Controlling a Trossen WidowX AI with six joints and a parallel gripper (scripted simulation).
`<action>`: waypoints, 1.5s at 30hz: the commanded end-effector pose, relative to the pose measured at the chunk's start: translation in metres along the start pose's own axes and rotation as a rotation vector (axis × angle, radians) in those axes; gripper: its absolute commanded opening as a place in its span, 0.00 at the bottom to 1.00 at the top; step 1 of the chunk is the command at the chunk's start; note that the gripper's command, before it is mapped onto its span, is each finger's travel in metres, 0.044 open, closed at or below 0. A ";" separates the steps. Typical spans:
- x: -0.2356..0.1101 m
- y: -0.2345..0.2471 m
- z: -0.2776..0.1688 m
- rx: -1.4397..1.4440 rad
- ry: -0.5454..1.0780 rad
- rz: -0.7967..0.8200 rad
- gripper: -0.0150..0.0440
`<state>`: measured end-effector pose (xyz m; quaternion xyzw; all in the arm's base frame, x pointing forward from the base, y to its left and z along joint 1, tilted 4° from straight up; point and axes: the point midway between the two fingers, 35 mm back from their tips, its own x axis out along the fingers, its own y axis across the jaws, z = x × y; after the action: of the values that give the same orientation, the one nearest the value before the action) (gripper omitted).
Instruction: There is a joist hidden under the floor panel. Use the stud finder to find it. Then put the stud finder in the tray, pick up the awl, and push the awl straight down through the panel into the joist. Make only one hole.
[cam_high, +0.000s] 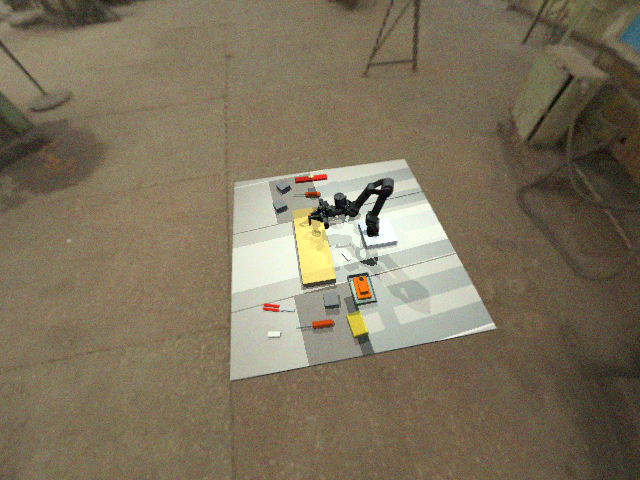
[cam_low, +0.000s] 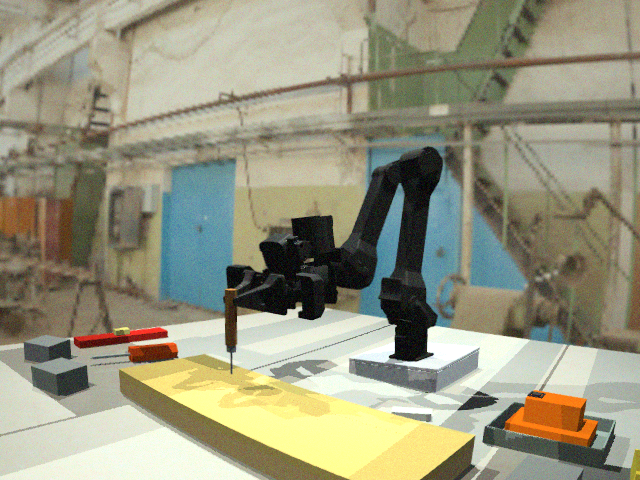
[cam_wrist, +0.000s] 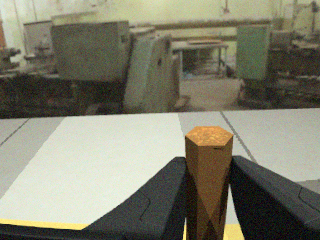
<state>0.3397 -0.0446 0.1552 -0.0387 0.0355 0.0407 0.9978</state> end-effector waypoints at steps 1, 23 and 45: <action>0.000 0.001 -0.002 -0.006 -0.002 0.004 0.25; 0.002 0.001 -0.037 -0.006 -0.001 0.004 0.25; 0.002 0.001 -0.039 -0.006 -0.001 0.004 0.25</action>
<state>0.3395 -0.0472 0.1178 -0.0408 0.0329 0.0405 0.9978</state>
